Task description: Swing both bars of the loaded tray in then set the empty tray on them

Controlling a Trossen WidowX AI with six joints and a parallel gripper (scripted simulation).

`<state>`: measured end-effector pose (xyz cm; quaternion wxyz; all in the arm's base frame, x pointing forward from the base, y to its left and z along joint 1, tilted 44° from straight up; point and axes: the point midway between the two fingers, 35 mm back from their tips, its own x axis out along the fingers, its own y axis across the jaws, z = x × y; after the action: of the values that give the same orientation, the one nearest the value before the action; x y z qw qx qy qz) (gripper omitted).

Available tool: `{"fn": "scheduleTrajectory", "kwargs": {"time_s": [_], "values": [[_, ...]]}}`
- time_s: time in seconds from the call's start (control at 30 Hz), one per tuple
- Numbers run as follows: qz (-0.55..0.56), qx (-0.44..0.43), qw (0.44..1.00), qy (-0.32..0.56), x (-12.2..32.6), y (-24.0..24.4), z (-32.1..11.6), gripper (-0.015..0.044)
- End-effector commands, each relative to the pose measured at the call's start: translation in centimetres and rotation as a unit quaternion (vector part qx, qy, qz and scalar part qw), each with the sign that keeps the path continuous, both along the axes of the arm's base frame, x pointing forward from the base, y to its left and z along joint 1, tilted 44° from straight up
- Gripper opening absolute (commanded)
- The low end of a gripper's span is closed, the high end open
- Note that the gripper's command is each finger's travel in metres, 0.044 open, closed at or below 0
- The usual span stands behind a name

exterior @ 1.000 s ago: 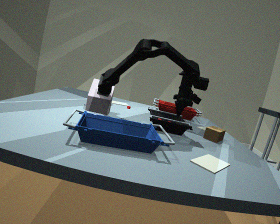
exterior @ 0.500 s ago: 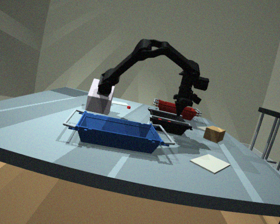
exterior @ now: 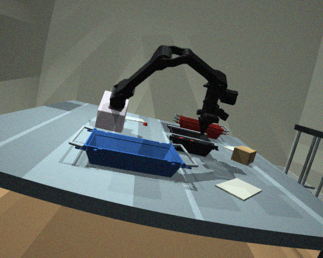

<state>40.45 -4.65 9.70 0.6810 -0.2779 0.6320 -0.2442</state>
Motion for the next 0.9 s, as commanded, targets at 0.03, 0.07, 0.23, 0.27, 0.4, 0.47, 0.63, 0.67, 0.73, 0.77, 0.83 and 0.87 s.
{"fn": "scheduleTrajectory", "kwargs": {"time_s": [0.03,0.07,0.23,0.27,0.4,0.47,0.63,0.67,0.73,0.77,0.83,0.87], "values": [[0.000,0.000,1.000,0.000,0.00,0.00,0.00,0.0000],[0.000,0.000,1.000,0.000,0.00,0.00,0.00,0.0000],[0.000,0.000,1.000,0.000,0.00,0.00,0.00,0.0000],[0.000,0.000,1.000,0.000,0.00,0.00,0.00,0.0000],[0.000,0.000,1.000,0.000,0.00,0.00,0.00,0.0000],[0.000,0.000,1.000,0.000,0.00,0.00,0.00,0.0000],[0.000,0.000,1.000,0.000,0.00,0.00,0.00,0.0000],[0.000,0.000,1.000,0.000,0.00,0.00,0.00,0.0000],[0.000,0.000,1.000,0.000,0.00,0.00,0.00,0.0000],[0.000,0.000,1.000,0.000,0.00,0.00,0.00,0.0000],[0.000,0.000,1.000,0.000,0.00,0.00,0.00,0.0026],[0.000,0.000,1.000,0.000,0.00,0.00,0.00,0.0053]]}}
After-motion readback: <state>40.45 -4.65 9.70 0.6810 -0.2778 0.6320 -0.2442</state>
